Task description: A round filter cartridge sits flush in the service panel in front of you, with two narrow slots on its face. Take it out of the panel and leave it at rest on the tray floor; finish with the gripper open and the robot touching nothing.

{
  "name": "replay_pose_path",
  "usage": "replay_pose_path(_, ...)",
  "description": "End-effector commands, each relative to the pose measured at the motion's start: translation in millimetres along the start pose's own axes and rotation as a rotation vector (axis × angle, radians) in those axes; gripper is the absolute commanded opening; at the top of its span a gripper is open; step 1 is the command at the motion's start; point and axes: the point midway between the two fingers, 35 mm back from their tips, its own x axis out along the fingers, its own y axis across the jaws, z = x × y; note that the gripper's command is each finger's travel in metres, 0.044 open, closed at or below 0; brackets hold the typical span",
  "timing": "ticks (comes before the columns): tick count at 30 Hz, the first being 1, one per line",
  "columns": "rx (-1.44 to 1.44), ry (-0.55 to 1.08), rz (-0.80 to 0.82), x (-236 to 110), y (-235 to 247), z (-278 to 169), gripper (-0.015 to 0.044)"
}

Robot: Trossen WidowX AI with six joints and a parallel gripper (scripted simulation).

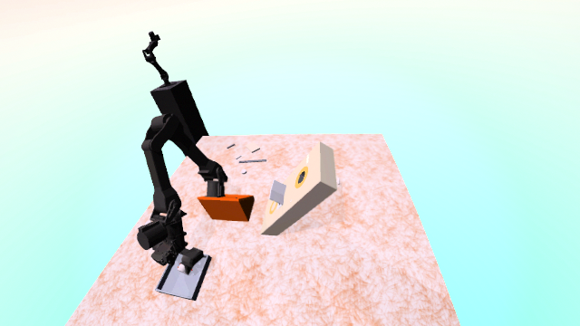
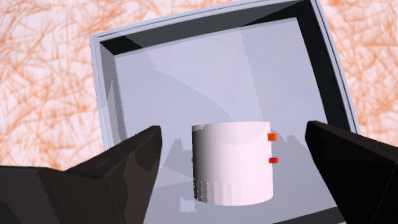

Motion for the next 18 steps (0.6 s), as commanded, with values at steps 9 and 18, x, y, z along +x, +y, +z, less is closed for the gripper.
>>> replay_pose_path(9,0.000,-0.001,0.001,-52,0,32,0.0440)
replay_pose_path(18,-0.006,-0.009,-0.003,-49,0,31,0.0440)
